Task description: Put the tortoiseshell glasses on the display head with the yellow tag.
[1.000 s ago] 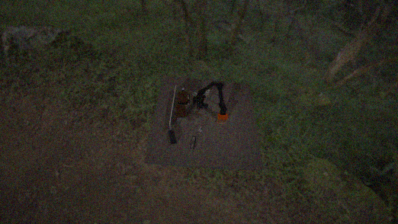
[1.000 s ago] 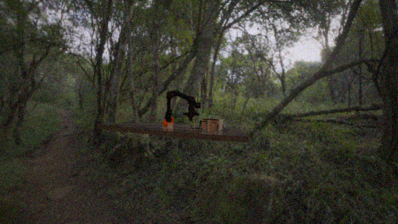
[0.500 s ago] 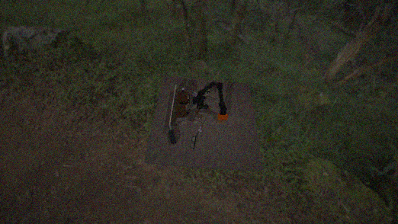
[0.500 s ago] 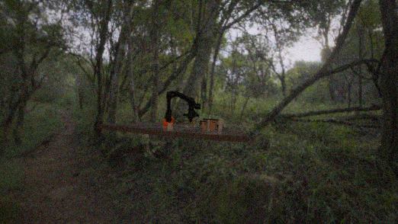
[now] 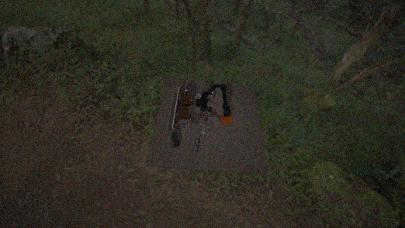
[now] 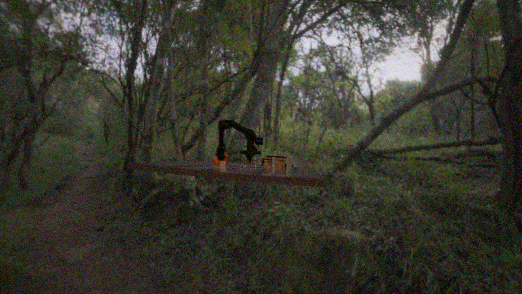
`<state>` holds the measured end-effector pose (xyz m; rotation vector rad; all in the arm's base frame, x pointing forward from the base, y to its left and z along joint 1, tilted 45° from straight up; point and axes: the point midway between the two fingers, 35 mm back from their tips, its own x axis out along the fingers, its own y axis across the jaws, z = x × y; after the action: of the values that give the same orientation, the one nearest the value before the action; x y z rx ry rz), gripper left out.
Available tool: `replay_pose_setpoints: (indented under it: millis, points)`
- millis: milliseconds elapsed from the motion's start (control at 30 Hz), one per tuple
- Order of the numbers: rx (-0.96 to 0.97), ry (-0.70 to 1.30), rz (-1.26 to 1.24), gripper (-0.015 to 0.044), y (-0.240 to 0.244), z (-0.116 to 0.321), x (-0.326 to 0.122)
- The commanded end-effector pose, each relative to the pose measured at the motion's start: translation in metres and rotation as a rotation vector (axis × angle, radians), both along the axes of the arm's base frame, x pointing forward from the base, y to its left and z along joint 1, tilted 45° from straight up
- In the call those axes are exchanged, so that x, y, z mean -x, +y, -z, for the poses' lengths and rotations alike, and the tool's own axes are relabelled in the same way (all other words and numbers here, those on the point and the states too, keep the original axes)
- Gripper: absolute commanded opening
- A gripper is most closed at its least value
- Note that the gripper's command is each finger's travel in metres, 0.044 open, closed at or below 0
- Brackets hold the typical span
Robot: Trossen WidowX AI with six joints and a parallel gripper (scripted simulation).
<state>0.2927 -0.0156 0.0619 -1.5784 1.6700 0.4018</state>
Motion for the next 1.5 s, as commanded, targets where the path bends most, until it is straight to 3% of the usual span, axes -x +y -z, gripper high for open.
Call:
replay_pose_setpoints:
  millis: [0,767,900,1467]
  points:
    - [0.007,0.004,-0.004,0.0000,-0.004,0.003,0.001]
    - [0.012,0.003,-0.002,0.0000,-0.017,0.015,0.002]
    - [0.005,-0.001,0.001,0.0105,-0.015,0.013,0.001]
    - [0.007,0.002,0.000,0.0108,-0.011,0.011,0.007]
